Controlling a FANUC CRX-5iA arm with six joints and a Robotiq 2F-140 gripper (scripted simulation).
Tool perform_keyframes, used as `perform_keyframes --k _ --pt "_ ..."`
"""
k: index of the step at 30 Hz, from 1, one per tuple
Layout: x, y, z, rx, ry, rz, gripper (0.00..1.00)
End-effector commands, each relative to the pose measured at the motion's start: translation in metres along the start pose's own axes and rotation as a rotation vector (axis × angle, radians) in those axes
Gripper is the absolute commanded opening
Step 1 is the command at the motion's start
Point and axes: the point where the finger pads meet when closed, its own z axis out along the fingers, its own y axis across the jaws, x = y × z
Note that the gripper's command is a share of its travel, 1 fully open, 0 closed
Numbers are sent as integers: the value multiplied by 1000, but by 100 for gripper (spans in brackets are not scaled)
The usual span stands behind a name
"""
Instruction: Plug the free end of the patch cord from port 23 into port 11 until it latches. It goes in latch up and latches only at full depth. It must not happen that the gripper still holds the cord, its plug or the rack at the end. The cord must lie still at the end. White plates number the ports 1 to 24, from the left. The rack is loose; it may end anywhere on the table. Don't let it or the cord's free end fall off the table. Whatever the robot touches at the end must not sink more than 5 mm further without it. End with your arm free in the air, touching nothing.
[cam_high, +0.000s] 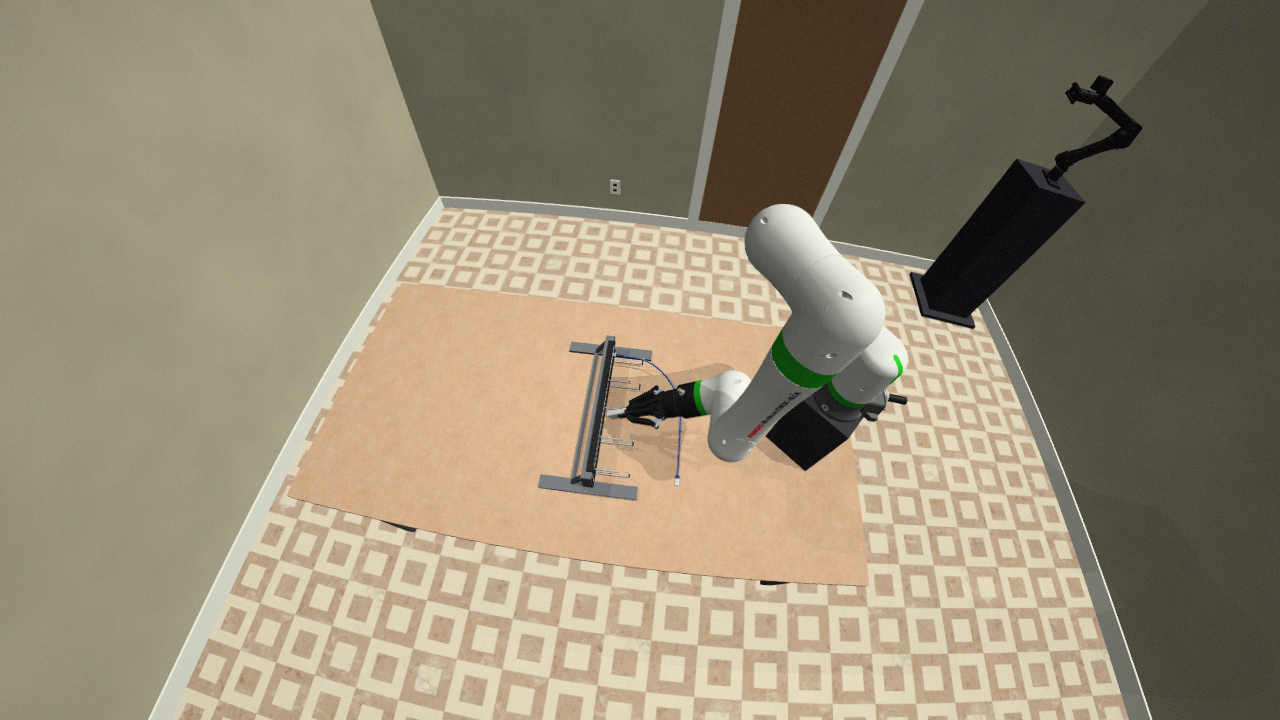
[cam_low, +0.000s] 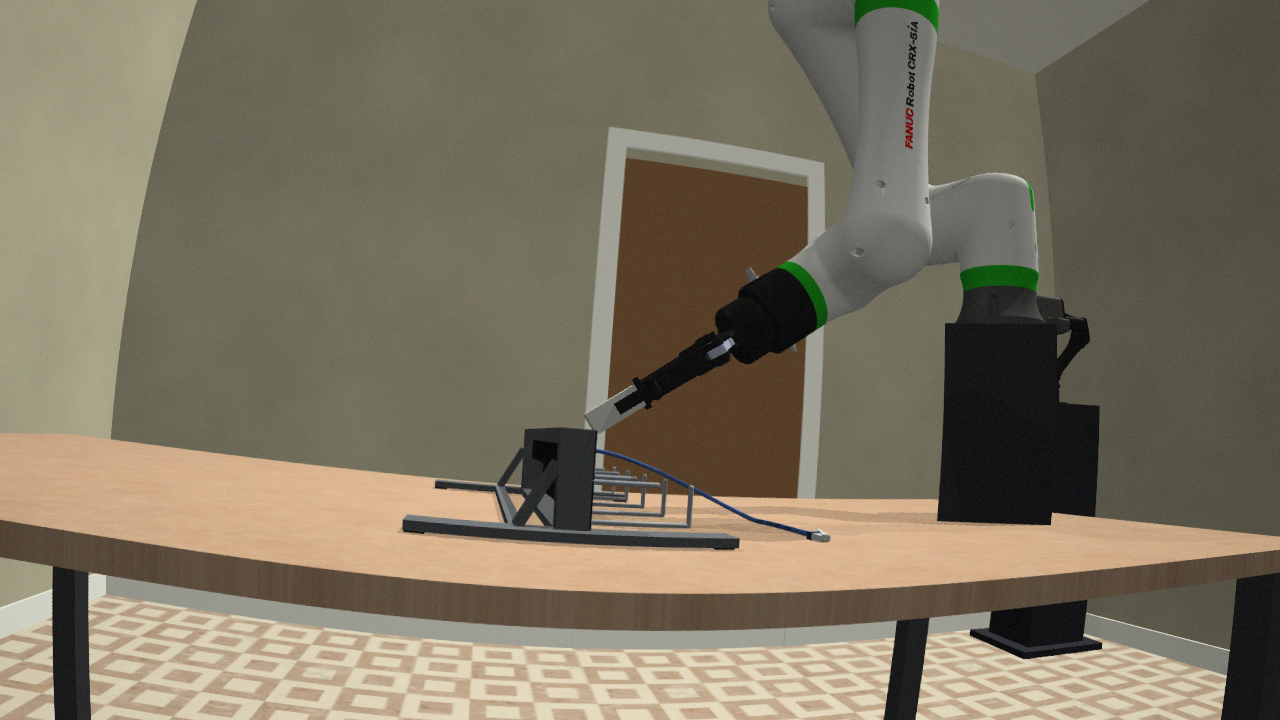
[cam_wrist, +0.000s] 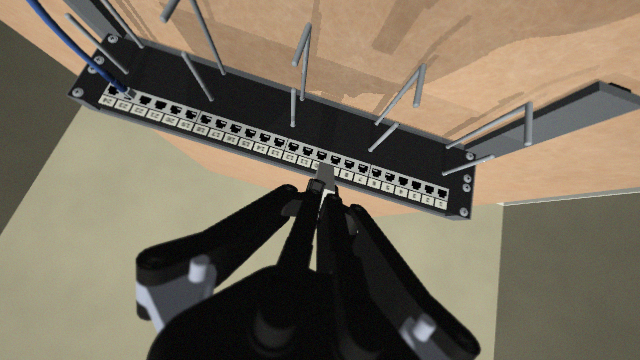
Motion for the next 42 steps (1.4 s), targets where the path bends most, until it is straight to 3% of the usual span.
perform_keyframes --k 1,6,14,16,23,36,42 --pt "0 0 -1 0 0 0 0" --pt "0 0 -21 0 0 0 0" --pt "0 0 -89 0 0 0 0" --pt "0 0 -89 0 0 0 0" --pt "0 0 -131 0 0 0 0" --pt "0 -1 -140 0 0 0 0" --pt "0 -16 -140 0 0 0 0"
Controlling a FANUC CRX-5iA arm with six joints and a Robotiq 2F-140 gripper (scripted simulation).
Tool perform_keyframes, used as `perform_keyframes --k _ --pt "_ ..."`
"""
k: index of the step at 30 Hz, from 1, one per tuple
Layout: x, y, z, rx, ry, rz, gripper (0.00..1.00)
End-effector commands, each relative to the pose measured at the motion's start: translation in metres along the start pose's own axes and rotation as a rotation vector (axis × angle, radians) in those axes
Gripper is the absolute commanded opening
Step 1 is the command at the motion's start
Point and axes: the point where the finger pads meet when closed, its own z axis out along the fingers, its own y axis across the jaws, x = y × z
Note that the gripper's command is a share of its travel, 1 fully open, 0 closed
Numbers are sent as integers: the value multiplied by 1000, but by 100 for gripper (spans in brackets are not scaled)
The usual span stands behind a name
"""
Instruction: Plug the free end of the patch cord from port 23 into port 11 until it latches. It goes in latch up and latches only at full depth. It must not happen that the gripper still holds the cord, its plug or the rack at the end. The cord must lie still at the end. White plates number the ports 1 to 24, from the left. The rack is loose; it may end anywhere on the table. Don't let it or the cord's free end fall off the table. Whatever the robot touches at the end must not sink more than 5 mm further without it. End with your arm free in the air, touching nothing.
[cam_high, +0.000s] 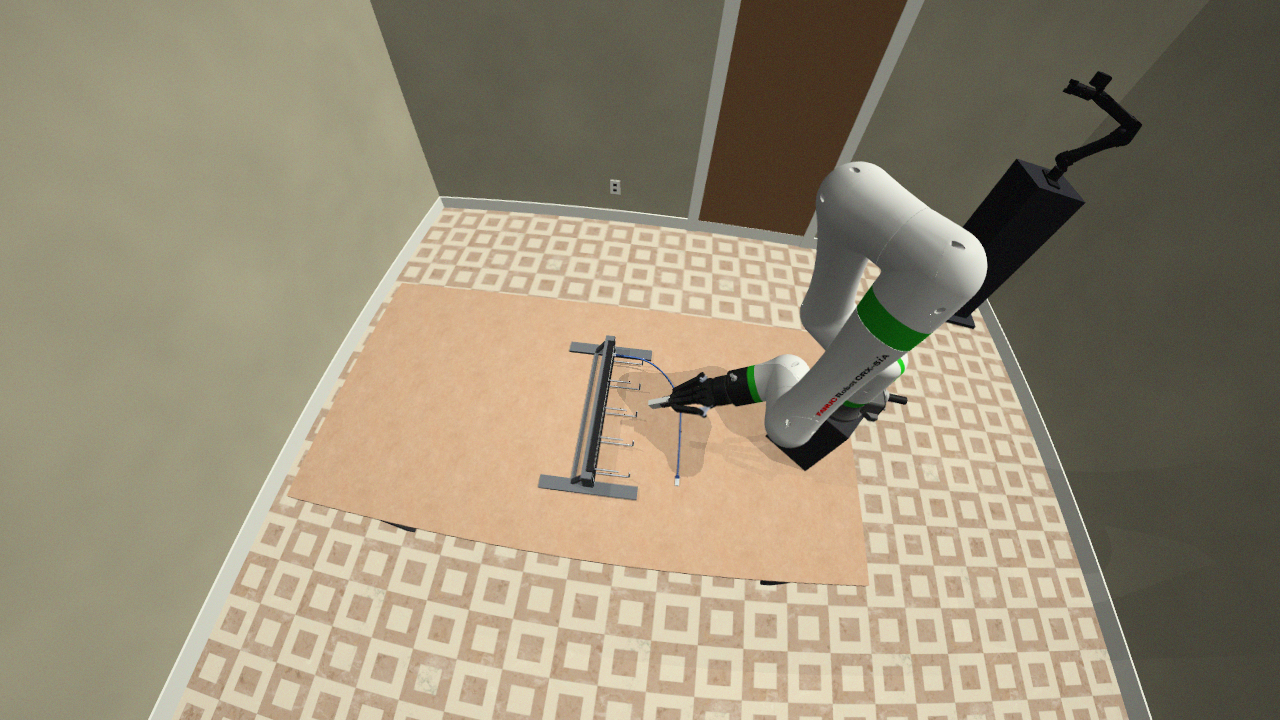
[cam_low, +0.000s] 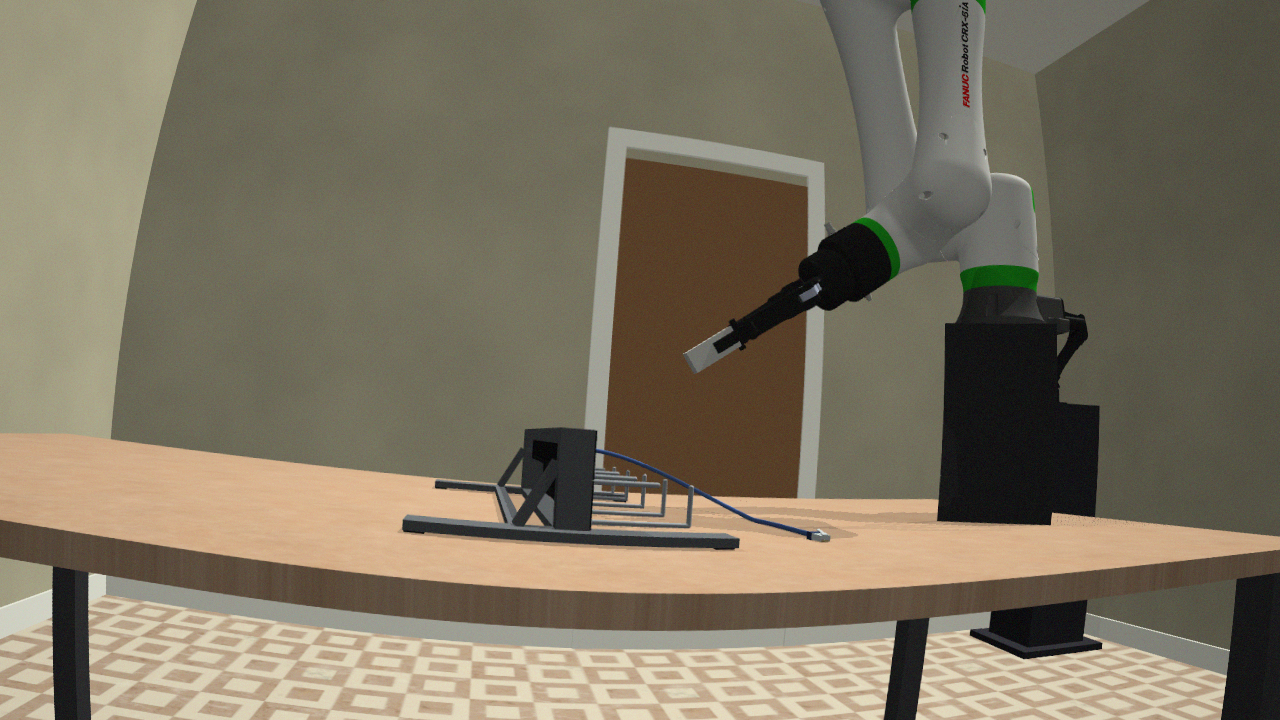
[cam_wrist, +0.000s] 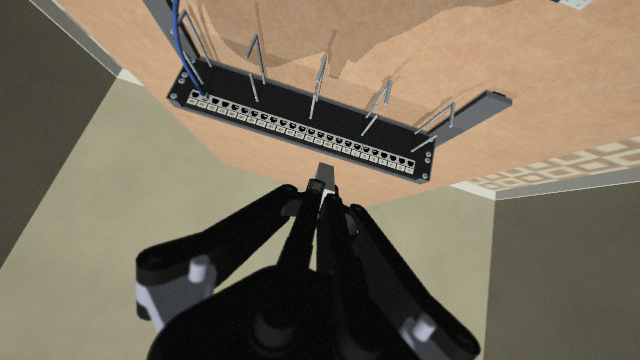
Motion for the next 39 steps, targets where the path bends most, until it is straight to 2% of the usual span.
perform_keyframes --k 1,6,8,20,33,39 --pt "0 -10 0 -1 -1 0 0" --pt "0 -36 0 -1 -1 0 0" --pt "0 -36 0 -1 -1 0 0" --pt "0 -84 0 -1 -1 0 0" --pt "0 -90 1 -1 -1 0 0" --pt "0 -90 18 -1 -1 0 0"
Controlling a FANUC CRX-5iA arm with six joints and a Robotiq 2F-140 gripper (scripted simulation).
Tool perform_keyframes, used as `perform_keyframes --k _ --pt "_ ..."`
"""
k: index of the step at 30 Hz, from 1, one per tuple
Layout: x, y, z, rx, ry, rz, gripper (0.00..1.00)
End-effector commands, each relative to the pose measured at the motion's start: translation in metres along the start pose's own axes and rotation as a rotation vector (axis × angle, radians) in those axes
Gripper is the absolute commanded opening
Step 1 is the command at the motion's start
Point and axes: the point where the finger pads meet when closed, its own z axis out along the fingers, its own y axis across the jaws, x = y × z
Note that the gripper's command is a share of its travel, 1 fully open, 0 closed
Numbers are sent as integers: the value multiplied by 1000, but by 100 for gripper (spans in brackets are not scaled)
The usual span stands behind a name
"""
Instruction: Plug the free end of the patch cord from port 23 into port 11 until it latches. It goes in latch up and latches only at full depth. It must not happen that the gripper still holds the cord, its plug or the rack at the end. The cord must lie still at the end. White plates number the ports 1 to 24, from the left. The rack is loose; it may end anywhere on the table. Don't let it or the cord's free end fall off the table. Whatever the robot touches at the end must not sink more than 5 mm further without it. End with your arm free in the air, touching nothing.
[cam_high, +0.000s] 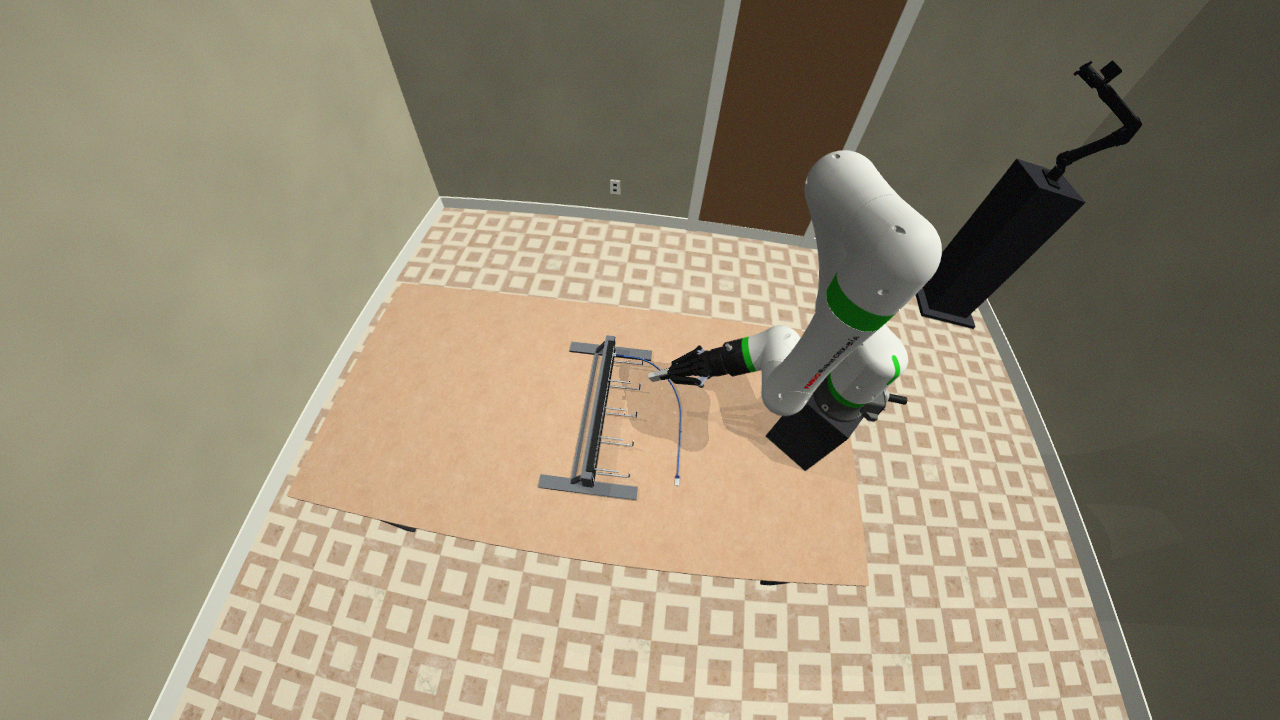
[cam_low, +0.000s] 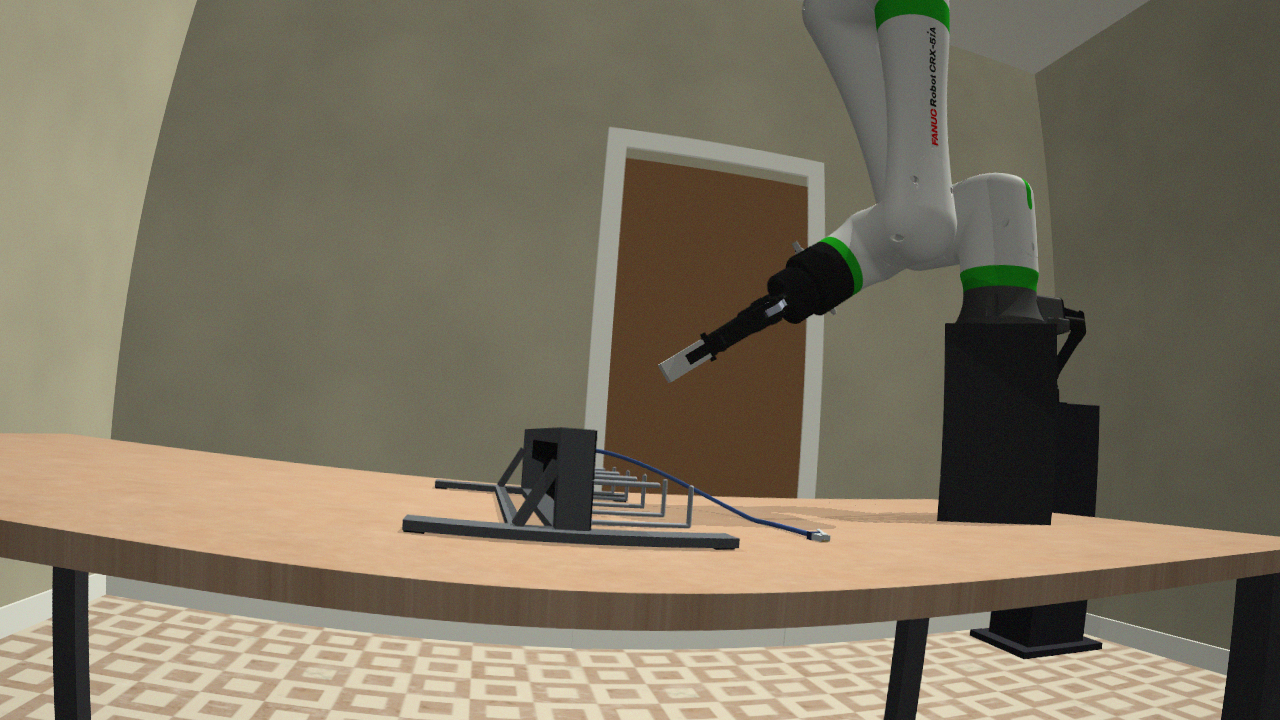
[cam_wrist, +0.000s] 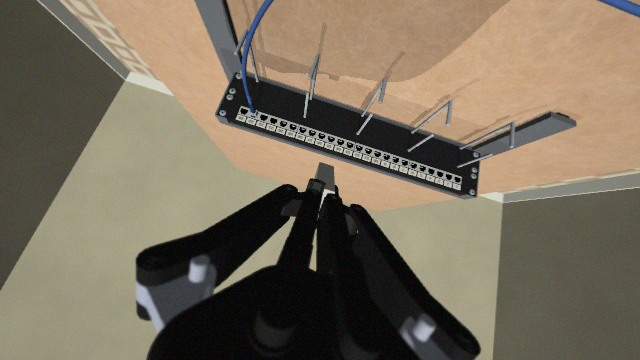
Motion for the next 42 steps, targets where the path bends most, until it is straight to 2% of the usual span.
perform_keyframes --k 1,4,14,18,42 --pt "0 0 14 0 -1 0 0" --pt "0 0 20 0 -1 0 0" --pt "0 0 104 0 -1 0 0" --pt "0 0 125 0 -1 0 0" --pt "0 0 131 0 -1 0 0"
